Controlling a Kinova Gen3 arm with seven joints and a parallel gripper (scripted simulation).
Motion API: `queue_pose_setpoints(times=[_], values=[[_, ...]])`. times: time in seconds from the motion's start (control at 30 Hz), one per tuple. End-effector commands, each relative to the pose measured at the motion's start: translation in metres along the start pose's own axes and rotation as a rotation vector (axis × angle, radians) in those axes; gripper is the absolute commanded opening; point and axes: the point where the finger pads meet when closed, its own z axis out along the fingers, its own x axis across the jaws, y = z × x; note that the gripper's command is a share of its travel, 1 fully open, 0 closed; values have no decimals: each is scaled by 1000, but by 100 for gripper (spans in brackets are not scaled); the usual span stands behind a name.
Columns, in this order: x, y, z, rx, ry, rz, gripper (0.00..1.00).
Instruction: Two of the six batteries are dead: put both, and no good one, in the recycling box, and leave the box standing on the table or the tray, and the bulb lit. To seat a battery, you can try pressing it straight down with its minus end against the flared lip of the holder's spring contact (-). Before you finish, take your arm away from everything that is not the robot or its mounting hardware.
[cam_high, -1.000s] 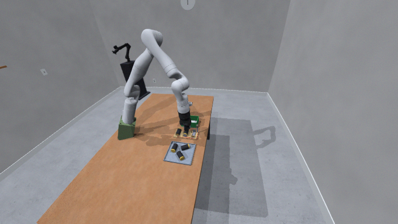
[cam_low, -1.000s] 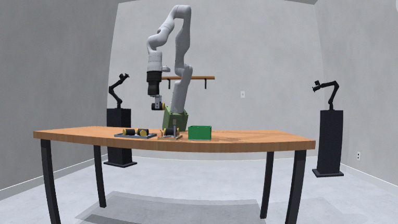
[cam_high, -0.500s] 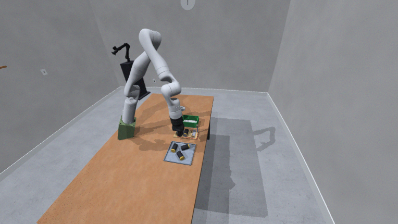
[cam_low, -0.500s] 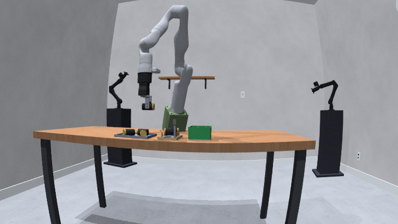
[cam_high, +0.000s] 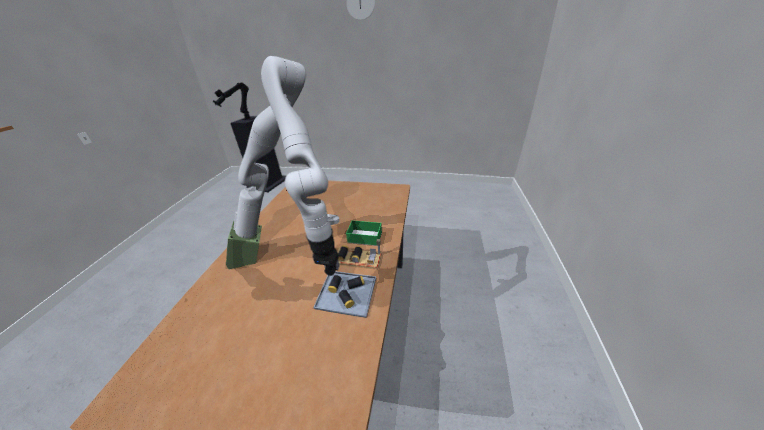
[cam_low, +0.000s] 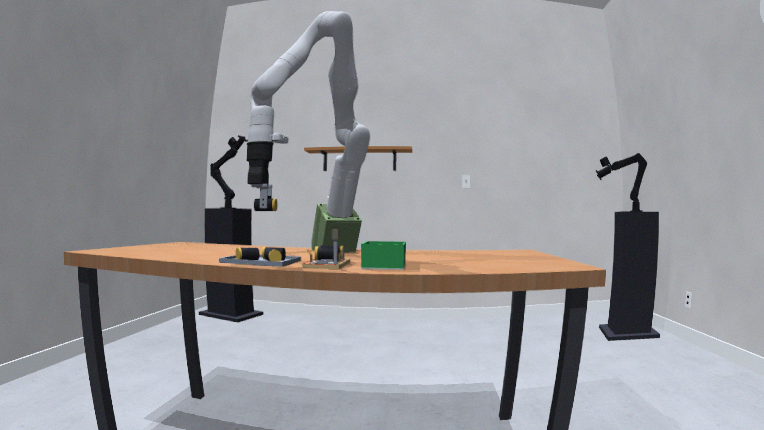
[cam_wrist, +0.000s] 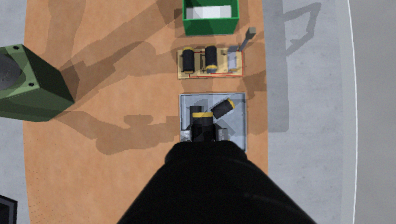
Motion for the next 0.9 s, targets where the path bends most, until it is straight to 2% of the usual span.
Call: queue_pose_setpoints(times=[0.0,0.4,0.87], values=[[-5,11,0,0,0,16,57],[-25,45,0,0,0,16,57],[-29,52,0,0,0,16,57]])
